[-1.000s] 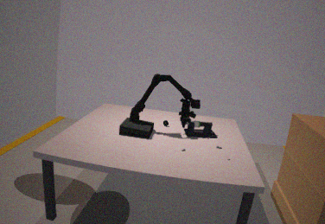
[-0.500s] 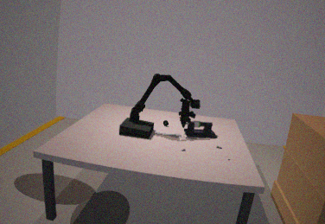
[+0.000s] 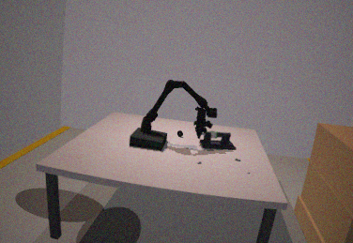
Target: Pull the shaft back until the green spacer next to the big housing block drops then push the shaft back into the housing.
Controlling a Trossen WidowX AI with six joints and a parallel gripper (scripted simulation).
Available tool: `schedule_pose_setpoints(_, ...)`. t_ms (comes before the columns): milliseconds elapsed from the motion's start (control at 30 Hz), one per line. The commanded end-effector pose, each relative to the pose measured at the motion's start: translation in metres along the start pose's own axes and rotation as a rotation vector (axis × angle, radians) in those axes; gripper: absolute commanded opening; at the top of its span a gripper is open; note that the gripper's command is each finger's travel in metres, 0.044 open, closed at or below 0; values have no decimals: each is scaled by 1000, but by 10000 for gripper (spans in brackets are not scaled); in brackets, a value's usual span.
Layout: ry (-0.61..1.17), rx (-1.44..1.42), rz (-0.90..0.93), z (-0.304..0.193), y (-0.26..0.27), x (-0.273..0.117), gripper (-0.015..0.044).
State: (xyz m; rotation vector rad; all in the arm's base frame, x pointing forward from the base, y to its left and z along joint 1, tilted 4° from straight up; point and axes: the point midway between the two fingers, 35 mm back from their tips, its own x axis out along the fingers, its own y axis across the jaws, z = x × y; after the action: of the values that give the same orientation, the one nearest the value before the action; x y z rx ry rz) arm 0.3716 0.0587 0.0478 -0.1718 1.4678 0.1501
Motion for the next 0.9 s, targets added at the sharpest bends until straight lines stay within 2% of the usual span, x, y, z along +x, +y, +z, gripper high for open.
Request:
schedule_pose_setpoints(0, 4, 0, -1, -2, 0, 0, 0)
schedule_pose_setpoints(867, 4, 0, -1, -5, 0, 0, 0)
